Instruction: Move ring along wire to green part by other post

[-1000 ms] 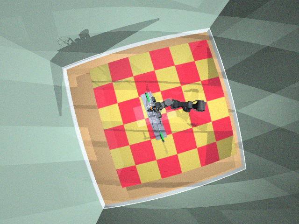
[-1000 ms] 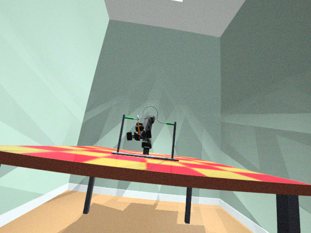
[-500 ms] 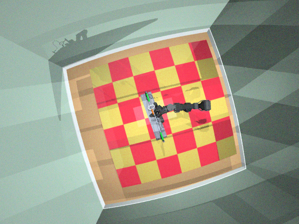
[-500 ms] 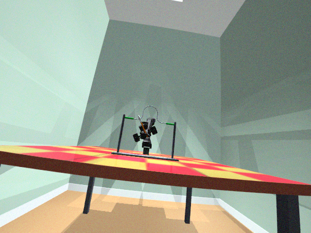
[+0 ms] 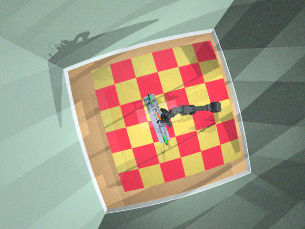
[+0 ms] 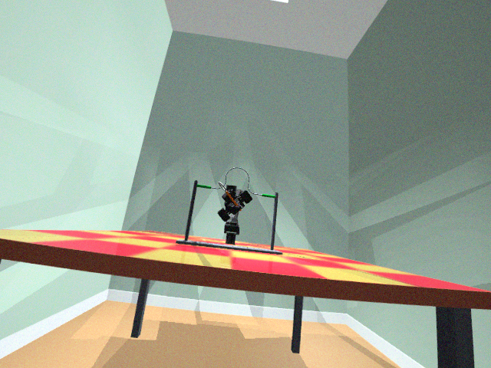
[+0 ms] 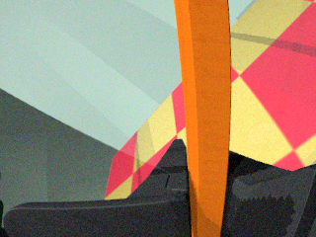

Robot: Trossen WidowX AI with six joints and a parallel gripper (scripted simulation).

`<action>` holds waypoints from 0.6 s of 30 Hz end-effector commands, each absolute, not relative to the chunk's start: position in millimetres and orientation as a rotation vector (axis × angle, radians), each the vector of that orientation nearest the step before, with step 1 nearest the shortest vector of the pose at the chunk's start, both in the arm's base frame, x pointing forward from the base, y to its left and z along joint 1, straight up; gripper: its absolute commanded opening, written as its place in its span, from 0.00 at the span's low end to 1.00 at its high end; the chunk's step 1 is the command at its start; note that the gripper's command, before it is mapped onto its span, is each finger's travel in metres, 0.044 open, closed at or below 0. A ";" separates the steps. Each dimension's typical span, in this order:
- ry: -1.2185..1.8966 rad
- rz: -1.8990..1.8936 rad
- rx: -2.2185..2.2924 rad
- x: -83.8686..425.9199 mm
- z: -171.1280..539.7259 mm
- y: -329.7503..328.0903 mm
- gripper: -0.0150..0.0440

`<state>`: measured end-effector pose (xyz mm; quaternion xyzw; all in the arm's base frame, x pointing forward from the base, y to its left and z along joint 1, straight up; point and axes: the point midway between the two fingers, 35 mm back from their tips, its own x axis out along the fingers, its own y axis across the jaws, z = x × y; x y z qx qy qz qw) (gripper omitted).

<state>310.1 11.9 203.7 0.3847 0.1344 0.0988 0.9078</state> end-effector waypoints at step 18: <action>0.548 0.474 1.291 266.5 284.2 38.6 0.00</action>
